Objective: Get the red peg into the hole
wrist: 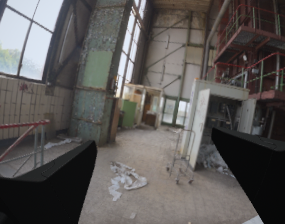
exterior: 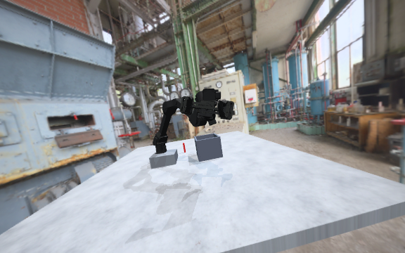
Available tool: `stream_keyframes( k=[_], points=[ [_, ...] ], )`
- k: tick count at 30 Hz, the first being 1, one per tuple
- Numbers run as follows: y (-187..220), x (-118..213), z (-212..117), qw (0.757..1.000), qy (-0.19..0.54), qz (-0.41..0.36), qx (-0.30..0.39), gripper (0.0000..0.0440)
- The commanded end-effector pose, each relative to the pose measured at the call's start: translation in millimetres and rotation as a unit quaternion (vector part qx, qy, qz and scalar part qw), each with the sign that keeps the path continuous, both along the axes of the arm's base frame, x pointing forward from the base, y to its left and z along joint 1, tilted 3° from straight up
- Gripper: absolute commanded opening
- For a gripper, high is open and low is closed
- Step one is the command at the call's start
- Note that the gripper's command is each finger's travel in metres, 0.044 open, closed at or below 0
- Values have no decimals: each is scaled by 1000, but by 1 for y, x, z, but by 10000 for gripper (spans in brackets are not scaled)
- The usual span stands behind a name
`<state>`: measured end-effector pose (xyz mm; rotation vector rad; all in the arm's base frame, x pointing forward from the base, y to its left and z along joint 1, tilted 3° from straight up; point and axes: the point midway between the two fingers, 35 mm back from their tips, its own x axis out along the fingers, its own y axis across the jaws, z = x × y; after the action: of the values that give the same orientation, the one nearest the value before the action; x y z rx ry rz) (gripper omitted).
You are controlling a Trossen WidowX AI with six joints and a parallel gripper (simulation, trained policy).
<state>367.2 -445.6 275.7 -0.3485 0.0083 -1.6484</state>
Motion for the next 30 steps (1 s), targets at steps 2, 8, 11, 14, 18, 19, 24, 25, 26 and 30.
stream_keyframes(
  k=[2, 8, 11, 14, 18, 19, 24, 25, 26, 30],
  points=[
    [16, 19, 18, 999, -13, 38, 1, 440],
    [44, 47, 33, 995, -23, 99, 15, 440],
    [60, 61, 39, 990, -30, 133, 24, 440],
    [78, 73, 45, 985, -39, 167, 35, 440],
    [105, 89, 52, 974, -52, 215, 52, 440],
    [112, 93, 53, 971, -55, 227, 57, 440],
    [149, 107, 57, 952, -76, 284, 88, 440],
    [156, 109, 58, 947, -80, 296, 96, 440],
    [164, 112, 58, 942, -85, 307, 103, 440],
    [196, 119, 59, 921, -101, 350, 136, 440]
  ],
)
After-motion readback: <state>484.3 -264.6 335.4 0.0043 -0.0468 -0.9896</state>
